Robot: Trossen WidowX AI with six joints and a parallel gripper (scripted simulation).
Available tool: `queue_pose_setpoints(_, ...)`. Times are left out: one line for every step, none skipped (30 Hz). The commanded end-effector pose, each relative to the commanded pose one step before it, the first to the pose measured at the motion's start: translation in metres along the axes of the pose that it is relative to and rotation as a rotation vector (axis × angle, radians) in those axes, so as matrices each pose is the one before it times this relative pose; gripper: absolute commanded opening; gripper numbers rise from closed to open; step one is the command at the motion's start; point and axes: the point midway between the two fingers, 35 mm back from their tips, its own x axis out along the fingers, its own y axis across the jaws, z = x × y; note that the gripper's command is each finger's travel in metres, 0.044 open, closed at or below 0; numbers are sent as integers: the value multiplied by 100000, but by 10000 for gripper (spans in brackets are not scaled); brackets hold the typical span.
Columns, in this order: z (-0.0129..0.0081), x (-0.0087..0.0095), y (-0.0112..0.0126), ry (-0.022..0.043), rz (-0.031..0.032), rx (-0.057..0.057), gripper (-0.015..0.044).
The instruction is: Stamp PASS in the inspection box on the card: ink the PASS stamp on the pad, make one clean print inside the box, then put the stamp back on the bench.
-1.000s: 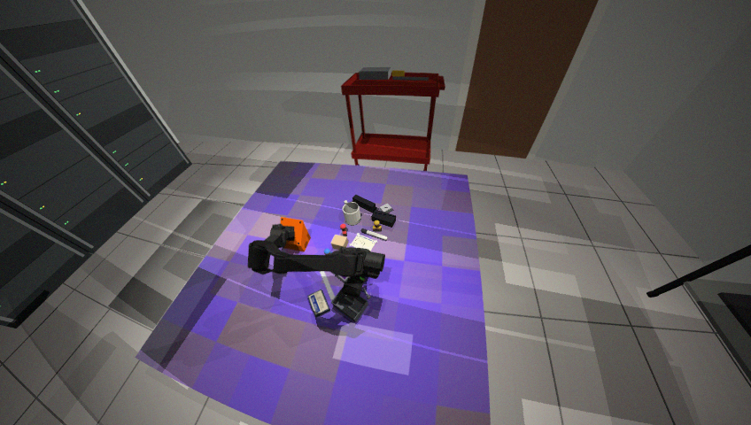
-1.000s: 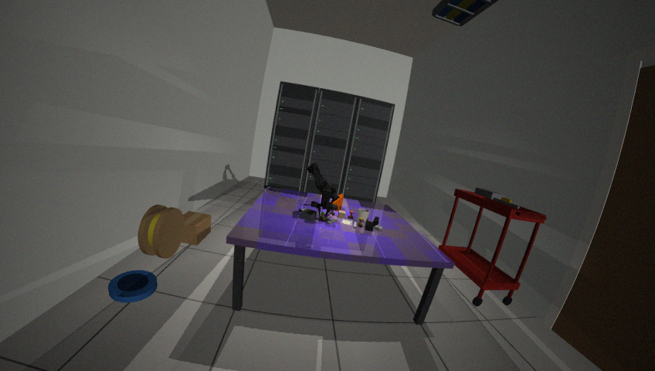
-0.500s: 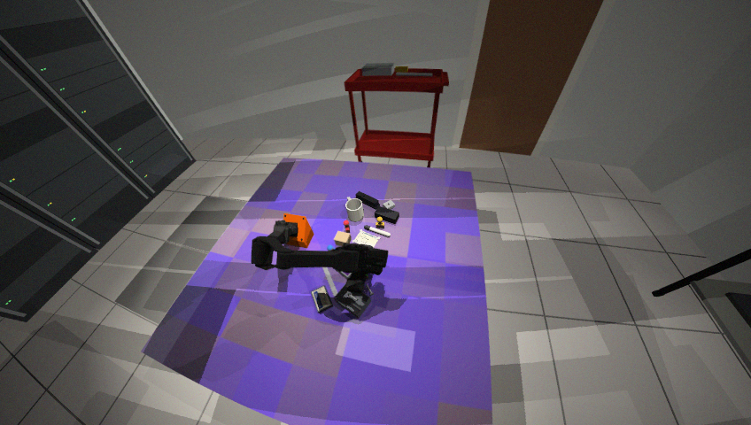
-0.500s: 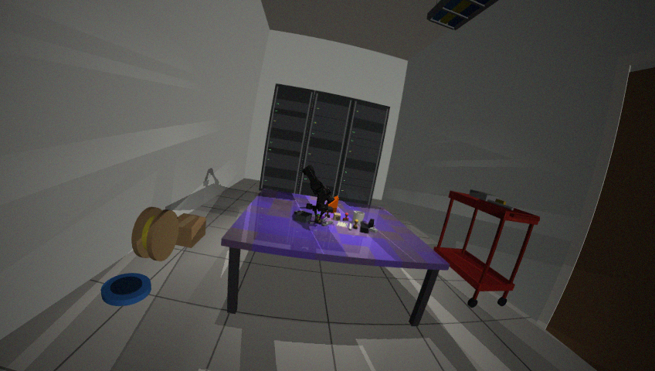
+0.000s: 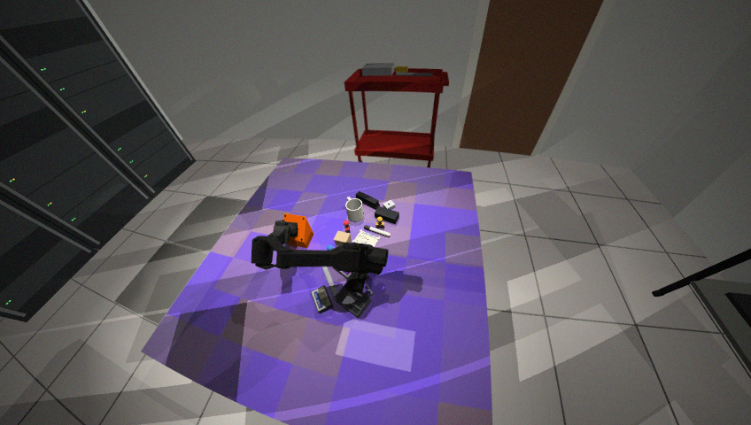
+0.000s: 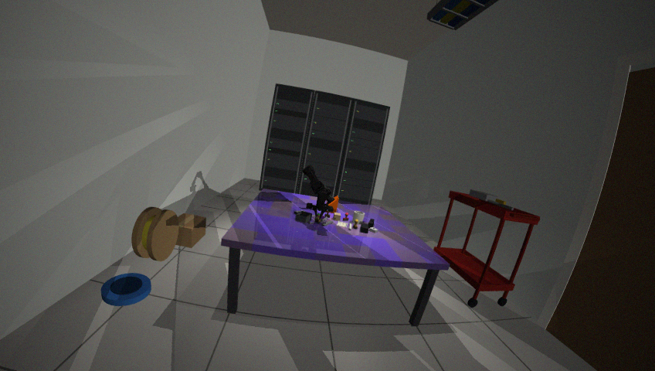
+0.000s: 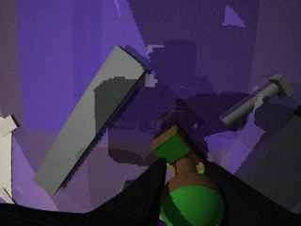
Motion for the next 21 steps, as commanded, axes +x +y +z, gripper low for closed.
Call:
queue_pose_setpoints(31,-277,-22,-109,68,447,0)
queue_pose_setpoints(4,-48,2,0,4,-1,0)
queue_pose_setpoints(4,-48,2,0,4,-1,0)
queue_pose_setpoints(4,-48,2,0,4,-1,0)
queue_pose_setpoints(4,-48,2,0,4,-1,0)
queue_pose_setpoints(4,-48,2,0,4,-1,0)
queue_pose_setpoints(3,-48,2,0,4,-1,0)
queue_pose_setpoints(3,-48,2,0,4,-1,0)
queue_pose_setpoints(3,-48,2,0,4,-1,0)
queue_pose_setpoints(3,-48,2,0,4,-1,0)
queue_pose_setpoints(3,-48,2,0,4,-1,0)
queue_pose_setpoints(3,-48,2,0,4,-1,0)
queue_pose_setpoints(3,-48,2,0,4,-1,0)
queue_pose_setpoints(3,-48,2,0,3,-1,0)
queue_pose_setpoints(3,-48,2,0,3,-1,0)
queue_pose_setpoints(3,-48,2,0,3,-1,0)
queue_pose_setpoints(3,-48,2,0,3,-1,0)
queue_pose_setpoints(3,-48,2,0,3,-1,0)
queue_pose_setpoints(3,-48,2,0,3,-1,0)
queue_pose_setpoints(2,-48,2,0,3,-1,0)
queue_pose_setpoints(2,-48,2,0,3,-1,0)
